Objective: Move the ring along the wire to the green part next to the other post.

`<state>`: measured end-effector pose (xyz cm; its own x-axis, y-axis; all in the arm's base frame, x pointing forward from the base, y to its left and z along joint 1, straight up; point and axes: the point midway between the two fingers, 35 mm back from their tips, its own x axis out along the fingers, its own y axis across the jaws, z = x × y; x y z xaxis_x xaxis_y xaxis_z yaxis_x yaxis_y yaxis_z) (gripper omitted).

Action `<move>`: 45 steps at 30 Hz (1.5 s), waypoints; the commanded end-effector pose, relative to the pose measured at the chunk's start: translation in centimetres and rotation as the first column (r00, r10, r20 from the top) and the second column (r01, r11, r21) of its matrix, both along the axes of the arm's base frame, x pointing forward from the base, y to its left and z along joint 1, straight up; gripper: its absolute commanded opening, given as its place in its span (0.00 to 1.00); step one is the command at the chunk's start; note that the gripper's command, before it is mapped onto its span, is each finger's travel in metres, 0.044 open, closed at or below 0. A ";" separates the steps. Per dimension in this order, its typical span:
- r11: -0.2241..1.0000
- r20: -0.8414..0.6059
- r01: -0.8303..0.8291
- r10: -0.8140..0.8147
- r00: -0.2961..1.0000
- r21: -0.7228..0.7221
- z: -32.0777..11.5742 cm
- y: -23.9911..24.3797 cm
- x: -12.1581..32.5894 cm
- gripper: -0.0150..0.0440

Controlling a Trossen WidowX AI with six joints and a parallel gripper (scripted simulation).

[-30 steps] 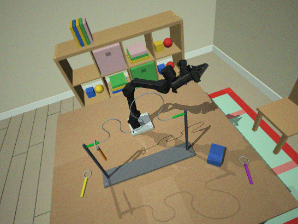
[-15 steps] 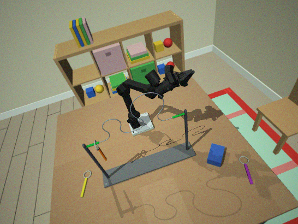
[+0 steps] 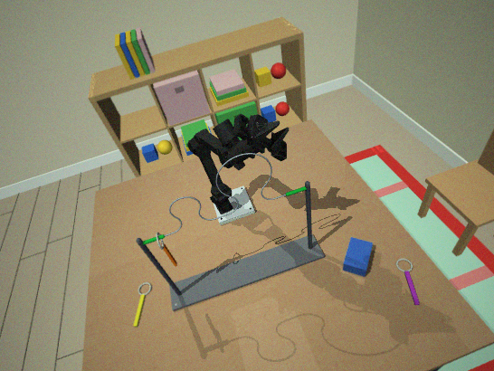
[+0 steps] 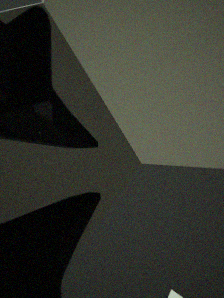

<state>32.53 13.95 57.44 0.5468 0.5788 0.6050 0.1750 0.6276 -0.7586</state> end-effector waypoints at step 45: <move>0.570 -0.406 0.812 -0.717 0.567 0.126 -16.3 -40.3 -6.5 0.53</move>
<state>26.98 -23.90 44.61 0.8492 -0.2630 0.4579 0.5271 0.4750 -0.7046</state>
